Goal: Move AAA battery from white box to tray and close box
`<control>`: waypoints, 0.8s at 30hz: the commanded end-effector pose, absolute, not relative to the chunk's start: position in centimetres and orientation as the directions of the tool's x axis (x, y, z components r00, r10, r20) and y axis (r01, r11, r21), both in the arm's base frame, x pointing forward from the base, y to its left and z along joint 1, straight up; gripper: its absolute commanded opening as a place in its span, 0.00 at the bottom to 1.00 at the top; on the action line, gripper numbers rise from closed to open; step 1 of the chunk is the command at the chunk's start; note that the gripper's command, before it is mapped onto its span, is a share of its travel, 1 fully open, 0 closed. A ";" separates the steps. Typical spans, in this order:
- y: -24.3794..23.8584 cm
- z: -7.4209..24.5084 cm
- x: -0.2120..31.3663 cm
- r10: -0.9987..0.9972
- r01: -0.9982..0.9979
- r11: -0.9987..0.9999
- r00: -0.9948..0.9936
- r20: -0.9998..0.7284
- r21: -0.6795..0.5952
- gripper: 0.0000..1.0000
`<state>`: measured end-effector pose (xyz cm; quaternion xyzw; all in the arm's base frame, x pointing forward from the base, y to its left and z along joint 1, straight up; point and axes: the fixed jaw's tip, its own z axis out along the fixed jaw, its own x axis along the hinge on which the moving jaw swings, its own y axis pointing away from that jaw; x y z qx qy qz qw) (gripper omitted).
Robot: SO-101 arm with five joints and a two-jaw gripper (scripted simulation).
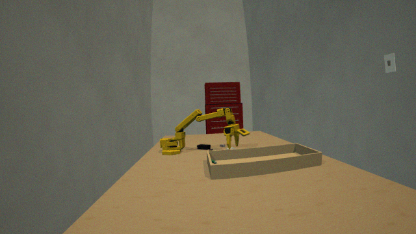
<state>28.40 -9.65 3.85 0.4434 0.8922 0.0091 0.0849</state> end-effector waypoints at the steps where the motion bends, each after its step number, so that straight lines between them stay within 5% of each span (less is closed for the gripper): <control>1: -9.7 4.8 29.2 0.790 0.783 0.609 -0.582 -0.193 0.126 0.28; 24: -9.7 4.1 29.2 0.793 0.787 0.605 -0.583 -0.179 0.118 0.28</control>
